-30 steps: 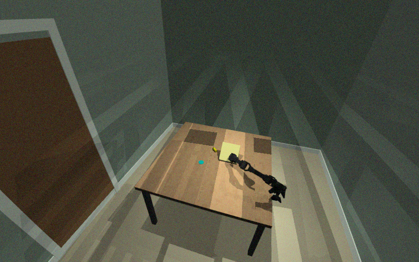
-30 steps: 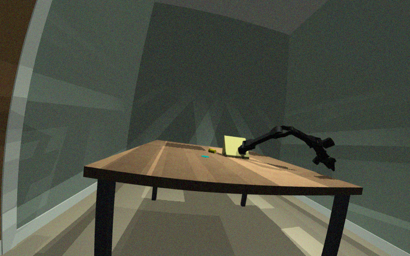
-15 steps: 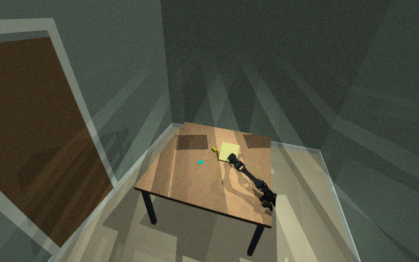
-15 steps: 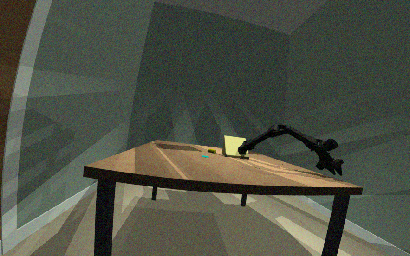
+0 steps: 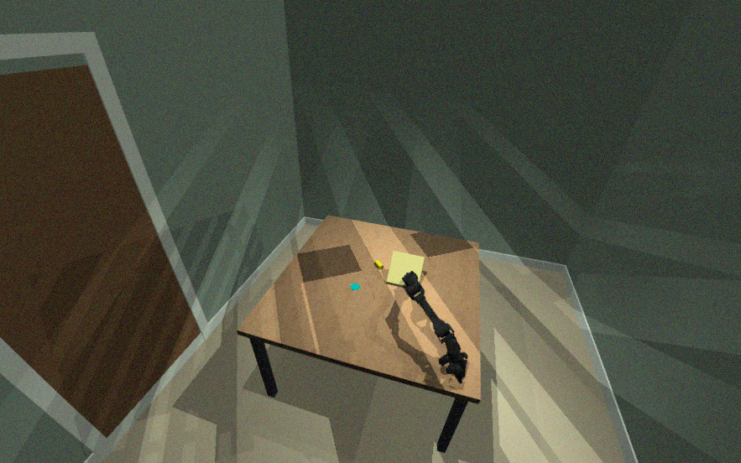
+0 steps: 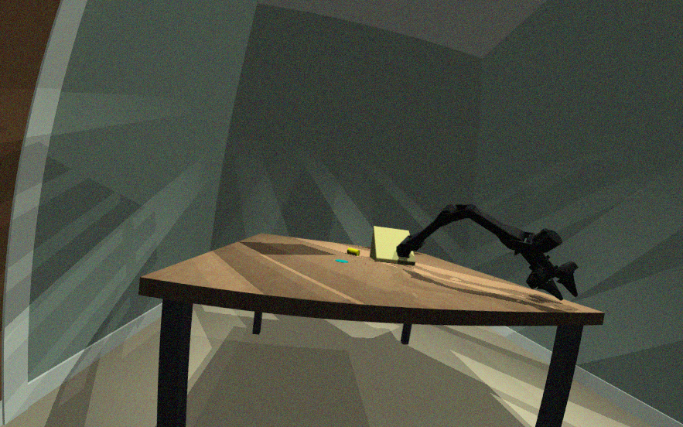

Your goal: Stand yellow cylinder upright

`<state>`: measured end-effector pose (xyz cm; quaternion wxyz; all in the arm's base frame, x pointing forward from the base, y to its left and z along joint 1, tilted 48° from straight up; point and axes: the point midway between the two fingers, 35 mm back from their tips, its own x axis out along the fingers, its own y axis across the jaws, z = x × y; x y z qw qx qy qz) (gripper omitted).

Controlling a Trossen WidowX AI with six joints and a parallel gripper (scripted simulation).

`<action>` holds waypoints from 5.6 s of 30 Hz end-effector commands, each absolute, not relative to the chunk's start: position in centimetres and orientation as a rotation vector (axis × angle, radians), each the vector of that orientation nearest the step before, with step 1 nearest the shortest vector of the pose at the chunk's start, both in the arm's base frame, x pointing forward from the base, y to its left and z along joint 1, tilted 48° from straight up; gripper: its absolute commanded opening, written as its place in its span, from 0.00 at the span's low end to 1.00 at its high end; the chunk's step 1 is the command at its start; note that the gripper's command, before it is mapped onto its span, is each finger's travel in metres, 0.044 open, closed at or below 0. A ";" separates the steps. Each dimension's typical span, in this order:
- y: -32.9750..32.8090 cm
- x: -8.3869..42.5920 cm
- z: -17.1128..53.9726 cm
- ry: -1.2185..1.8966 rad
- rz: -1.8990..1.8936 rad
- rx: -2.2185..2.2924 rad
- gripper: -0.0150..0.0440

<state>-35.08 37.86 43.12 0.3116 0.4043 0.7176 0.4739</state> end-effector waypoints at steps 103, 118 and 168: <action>11.3 44.5 14.0 1.082 0.027 0.481 0.78; 0.3 42.1 6.3 1.374 -0.080 0.515 0.78; -8.3 26.1 -9.7 1.699 0.068 1.202 0.78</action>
